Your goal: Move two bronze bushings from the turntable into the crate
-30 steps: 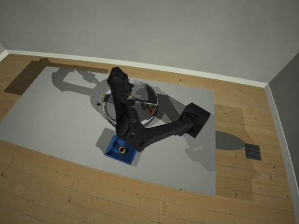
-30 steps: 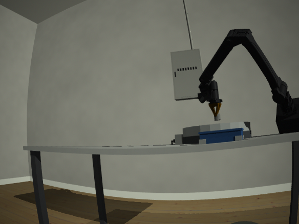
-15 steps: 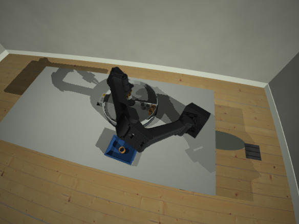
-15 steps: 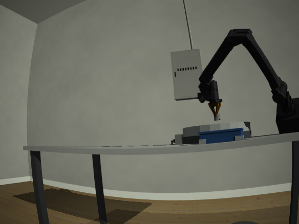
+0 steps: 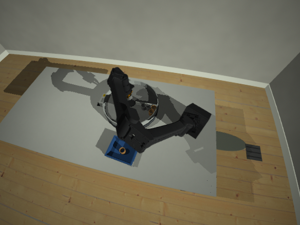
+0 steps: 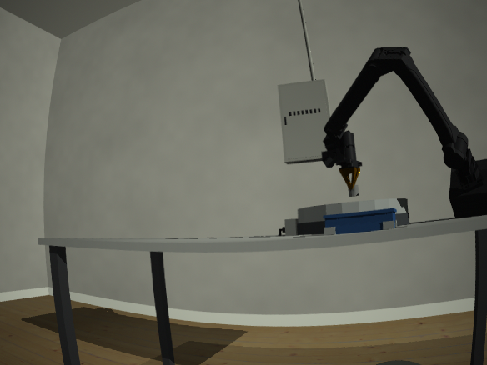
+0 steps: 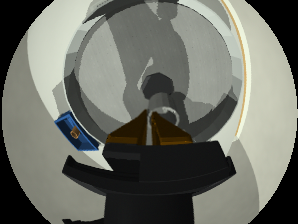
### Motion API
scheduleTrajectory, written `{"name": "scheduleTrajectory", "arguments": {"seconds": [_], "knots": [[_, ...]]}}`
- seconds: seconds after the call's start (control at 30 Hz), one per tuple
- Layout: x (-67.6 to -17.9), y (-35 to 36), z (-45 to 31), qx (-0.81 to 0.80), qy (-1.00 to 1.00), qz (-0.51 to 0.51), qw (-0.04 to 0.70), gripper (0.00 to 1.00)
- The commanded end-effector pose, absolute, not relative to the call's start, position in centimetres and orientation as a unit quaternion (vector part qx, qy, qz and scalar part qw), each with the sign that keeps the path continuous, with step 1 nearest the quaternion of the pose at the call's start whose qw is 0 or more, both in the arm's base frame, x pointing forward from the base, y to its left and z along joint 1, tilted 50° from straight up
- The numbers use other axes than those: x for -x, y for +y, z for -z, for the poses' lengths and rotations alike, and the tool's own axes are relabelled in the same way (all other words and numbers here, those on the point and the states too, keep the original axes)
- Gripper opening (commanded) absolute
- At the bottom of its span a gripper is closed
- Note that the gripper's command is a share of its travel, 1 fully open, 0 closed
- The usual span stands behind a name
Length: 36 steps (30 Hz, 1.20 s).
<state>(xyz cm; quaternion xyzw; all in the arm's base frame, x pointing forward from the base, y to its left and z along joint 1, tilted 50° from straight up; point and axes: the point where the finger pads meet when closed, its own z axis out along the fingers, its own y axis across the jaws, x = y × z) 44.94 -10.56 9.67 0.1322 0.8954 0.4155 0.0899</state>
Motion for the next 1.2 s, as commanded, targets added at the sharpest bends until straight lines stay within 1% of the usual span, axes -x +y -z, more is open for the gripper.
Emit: {"name": "scheduleTrajectory", "arguments": {"seconds": [0.0,0.5,0.77,0.87,0.9,1.0,1.17], "knots": [[-45.9,-9.8,-10.6,-0.120,0.898,-0.413,0.096,0.00],[-45.9,-9.8,-10.6,-0.120,0.898,-0.413,0.096,0.00],[-46.0,-7.6,-7.6,-0.127,0.895,-0.419,0.083,0.00],[-46.0,-7.5,-7.6,-0.127,0.895,-0.419,0.083,0.00],[-47.4,-8.3,-8.8,-0.118,0.898,-0.413,0.101,0.00],[-47.3,-8.9,-9.4,-0.122,0.897,-0.410,0.108,0.00],[-46.7,-8.7,-9.0,-0.126,0.897,-0.413,0.100,0.00]]}}
